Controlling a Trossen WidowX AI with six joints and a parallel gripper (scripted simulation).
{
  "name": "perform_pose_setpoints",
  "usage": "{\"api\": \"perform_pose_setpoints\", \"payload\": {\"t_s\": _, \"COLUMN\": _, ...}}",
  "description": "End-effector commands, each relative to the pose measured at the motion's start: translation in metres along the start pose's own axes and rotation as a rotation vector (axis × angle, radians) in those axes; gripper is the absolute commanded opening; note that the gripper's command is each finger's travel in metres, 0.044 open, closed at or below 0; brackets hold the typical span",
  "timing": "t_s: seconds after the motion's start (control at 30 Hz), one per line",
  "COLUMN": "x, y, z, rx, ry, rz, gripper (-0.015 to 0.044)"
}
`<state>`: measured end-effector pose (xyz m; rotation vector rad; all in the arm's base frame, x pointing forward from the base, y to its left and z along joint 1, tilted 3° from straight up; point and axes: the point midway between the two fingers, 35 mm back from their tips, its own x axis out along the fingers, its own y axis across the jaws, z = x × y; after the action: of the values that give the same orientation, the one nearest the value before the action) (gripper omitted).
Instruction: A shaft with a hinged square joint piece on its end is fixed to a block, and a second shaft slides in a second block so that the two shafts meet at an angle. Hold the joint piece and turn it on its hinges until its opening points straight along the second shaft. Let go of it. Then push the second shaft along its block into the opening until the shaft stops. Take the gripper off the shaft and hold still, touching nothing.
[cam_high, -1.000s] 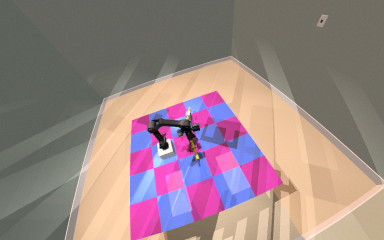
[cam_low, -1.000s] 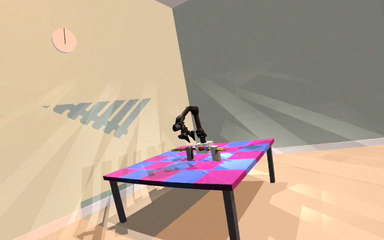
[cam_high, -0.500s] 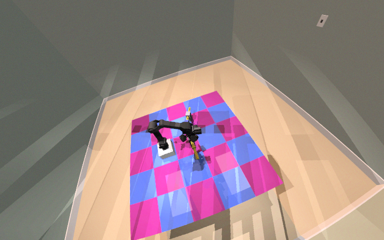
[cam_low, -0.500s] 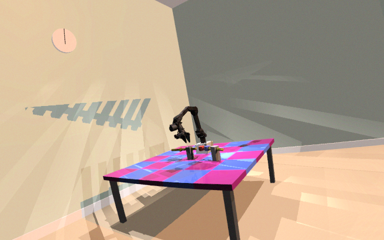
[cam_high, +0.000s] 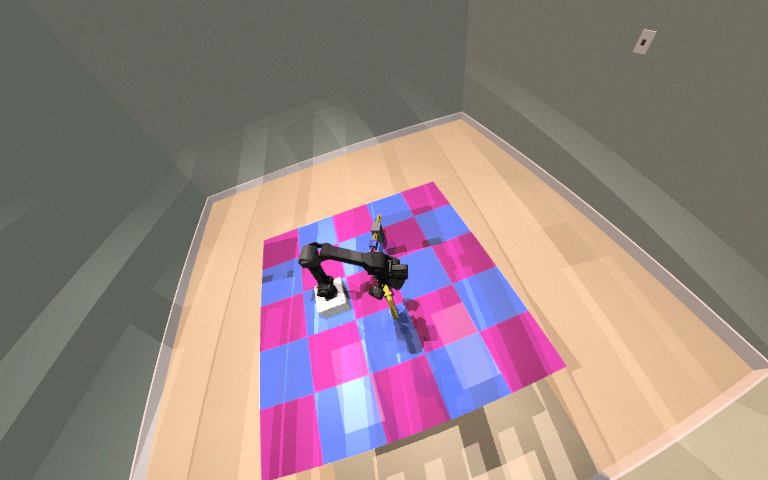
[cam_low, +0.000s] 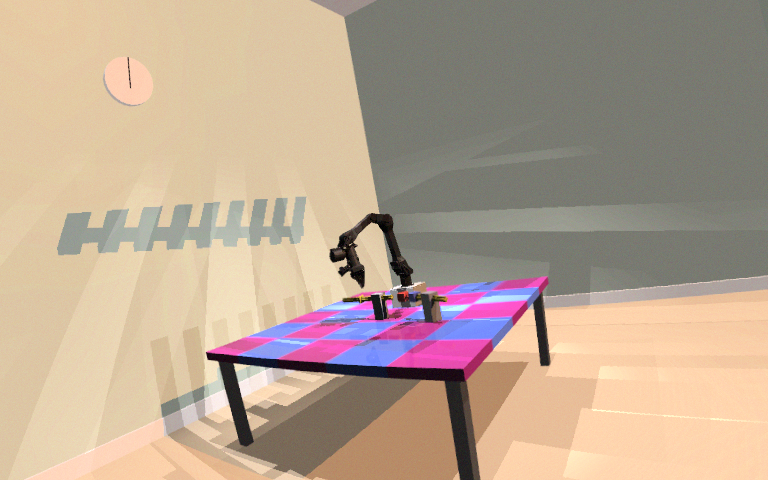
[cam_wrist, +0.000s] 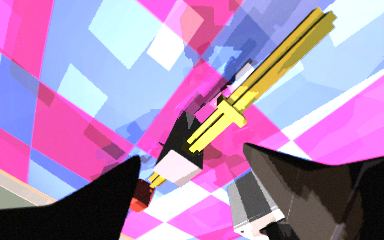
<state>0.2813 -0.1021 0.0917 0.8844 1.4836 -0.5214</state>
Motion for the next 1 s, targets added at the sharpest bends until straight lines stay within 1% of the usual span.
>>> {"api": "perform_pose_setpoints", "payload": {"t_s": 0.0, "x": -0.006, "y": -0.014, "z": 0.016, "rx": -0.135, "ry": -0.037, "rz": -0.039, "gripper": 0.044}}
{"api": "perform_pose_setpoints", "payload": {"t_s": 0.33, "x": -0.021, "y": -0.047, "z": 0.046, "rx": -0.453, "ry": -0.076, "rz": -0.147, "gripper": 0.044}}
{"api": "perform_pose_setpoints", "payload": {"t_s": 0.7, "x": -0.038, "y": -0.085, "z": 0.071, "rx": -0.795, "ry": -0.054, "rz": -0.281, "gripper": 0.044}}
{"api": "perform_pose_setpoints", "payload": {"t_s": 0.97, "x": -0.038, "y": -0.088, "z": 0.073, "rx": -0.81, "ry": -0.051, "rz": -0.289, "gripper": 0.044}}
